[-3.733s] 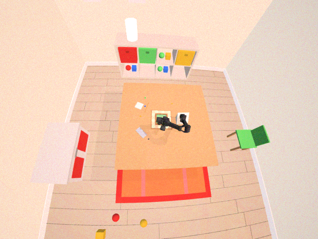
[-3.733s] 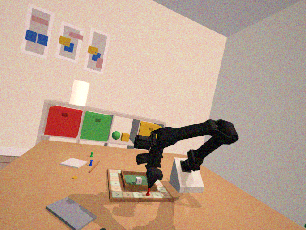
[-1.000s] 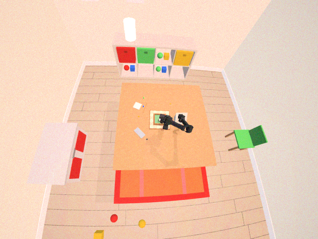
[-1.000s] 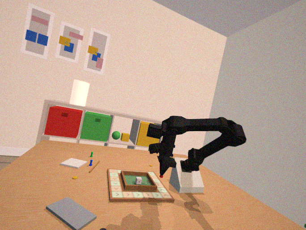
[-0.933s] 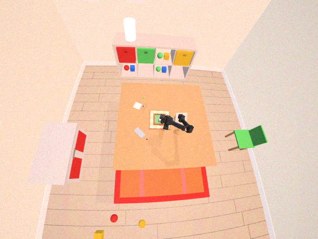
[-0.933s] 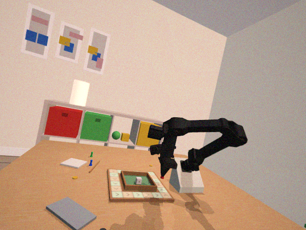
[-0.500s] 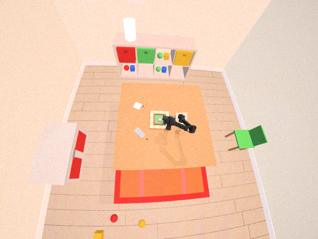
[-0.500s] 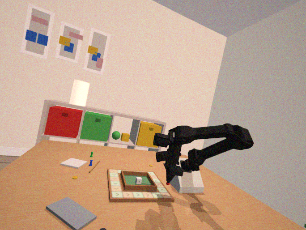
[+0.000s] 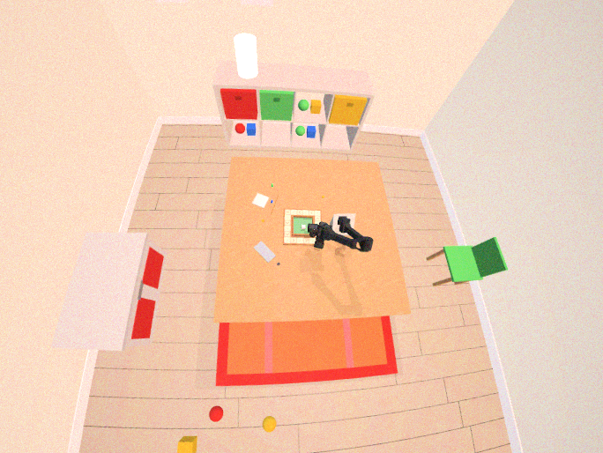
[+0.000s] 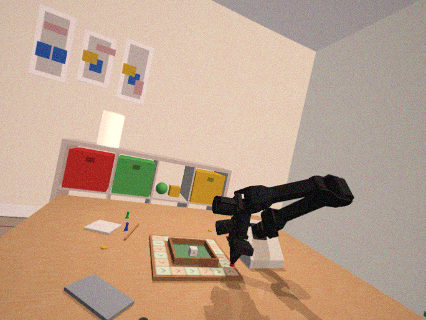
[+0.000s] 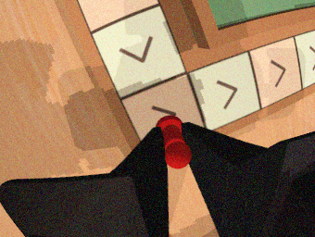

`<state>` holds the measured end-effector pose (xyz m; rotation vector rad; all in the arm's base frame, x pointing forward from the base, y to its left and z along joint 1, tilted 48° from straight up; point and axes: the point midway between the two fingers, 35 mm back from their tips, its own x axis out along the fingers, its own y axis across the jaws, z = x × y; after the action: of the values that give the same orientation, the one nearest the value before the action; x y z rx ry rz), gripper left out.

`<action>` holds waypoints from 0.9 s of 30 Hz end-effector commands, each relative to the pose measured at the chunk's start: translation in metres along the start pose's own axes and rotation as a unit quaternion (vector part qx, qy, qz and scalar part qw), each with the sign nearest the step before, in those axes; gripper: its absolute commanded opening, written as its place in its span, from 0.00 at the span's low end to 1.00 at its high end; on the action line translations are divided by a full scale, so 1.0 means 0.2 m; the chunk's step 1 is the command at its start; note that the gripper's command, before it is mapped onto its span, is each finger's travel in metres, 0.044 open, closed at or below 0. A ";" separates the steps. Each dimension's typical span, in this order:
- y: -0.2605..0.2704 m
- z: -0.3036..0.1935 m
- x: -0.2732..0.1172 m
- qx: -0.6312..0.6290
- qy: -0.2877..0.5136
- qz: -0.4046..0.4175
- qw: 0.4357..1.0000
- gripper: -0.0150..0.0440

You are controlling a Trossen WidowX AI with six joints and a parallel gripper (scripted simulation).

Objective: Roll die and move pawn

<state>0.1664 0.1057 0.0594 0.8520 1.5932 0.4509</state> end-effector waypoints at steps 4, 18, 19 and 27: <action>0.00 -0.02 0.04 0.003 0.003 0.003 1.000 0.25; 0.01 0.00 0.09 -0.003 -0.003 0.002 1.000 0.39; 0.01 0.00 0.09 -0.003 -0.003 0.002 1.000 0.43; 0.00 0.01 0.02 -0.001 -0.002 -0.001 1.000 0.79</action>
<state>0.1642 0.1170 0.0497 0.8533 1.5950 0.4530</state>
